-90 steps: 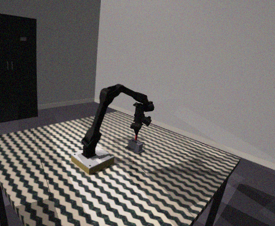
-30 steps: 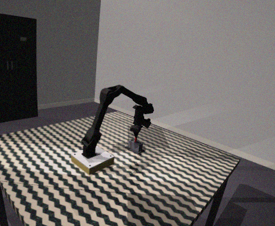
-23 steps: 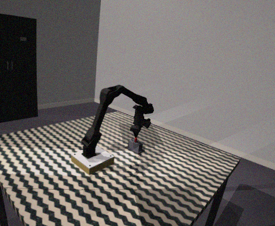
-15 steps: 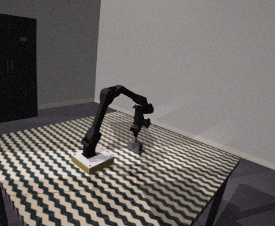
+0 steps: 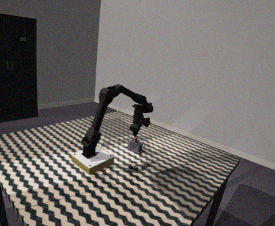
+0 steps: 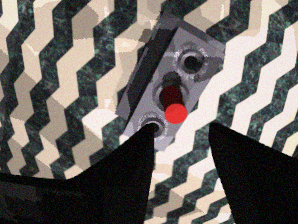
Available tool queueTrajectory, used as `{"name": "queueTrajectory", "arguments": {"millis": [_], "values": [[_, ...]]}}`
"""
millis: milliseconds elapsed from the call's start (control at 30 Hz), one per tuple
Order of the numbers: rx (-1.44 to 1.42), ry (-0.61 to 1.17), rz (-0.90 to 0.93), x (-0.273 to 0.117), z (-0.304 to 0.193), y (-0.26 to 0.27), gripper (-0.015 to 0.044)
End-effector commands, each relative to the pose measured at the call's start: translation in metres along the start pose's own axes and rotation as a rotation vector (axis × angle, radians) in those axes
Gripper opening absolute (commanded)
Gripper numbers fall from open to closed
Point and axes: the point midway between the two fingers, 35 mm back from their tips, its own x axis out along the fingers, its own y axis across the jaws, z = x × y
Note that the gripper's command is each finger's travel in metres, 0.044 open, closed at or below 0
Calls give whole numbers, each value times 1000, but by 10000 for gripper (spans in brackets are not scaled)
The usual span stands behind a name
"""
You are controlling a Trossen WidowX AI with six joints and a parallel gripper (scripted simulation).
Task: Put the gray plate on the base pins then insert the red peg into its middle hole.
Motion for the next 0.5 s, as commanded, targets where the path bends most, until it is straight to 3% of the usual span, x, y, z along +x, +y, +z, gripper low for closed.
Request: {"name": "queueTrajectory", "arguments": {"millis": [0,467], "values": [[3,-7,1,-4,0,0,150],[3,-7,1,-9,-3,-1,150]]}}
